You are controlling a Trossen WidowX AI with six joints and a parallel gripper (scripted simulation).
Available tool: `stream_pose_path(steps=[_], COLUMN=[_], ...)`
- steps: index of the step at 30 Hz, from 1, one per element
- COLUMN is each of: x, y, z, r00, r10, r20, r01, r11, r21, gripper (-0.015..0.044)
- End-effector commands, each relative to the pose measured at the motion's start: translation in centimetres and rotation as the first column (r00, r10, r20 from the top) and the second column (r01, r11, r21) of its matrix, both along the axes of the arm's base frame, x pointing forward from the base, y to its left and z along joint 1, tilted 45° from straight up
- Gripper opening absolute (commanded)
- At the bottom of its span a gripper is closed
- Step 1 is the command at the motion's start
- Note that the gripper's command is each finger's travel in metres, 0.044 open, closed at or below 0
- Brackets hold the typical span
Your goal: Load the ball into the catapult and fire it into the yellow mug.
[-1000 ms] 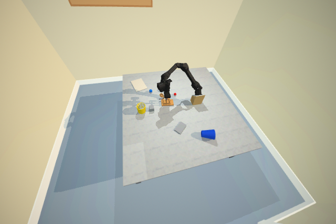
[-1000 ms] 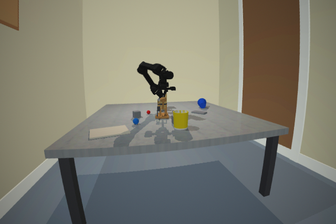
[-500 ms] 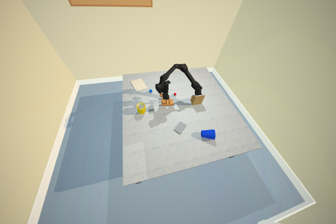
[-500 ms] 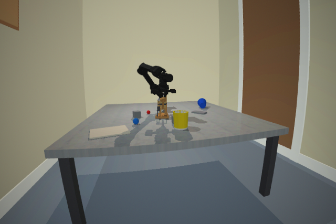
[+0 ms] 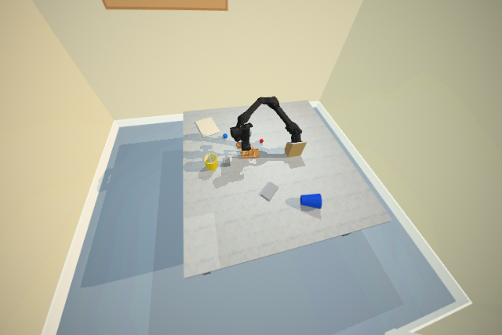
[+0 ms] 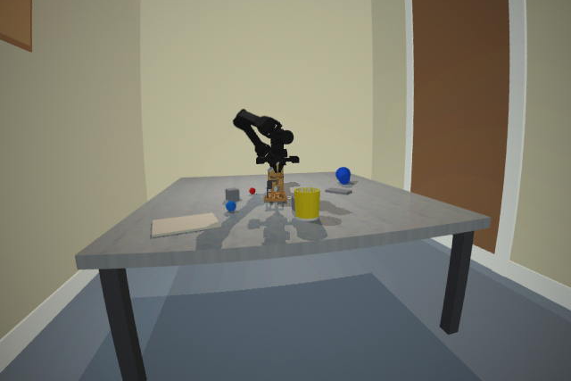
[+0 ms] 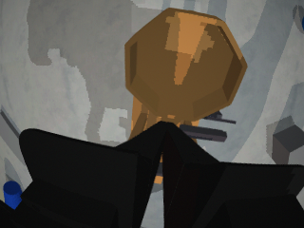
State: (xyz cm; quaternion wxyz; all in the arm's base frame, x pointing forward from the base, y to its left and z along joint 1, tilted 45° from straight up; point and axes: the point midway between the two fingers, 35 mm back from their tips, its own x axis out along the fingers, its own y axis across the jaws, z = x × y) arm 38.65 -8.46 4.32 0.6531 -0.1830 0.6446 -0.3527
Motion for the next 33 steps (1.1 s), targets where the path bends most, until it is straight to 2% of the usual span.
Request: stream_pose_path(steps=[1,33], x=[0.5,1.4], y=[-0.5,-4.0], z=[-0.4,-3.3], r00=[1.0,1.0], r10=[0.003,0.003], r20=[0.003,0.003], r01=[-0.003,-0.003], r11=[1.0,1.0], r21=[-0.004,-0.006], gripper=[0.0,0.0])
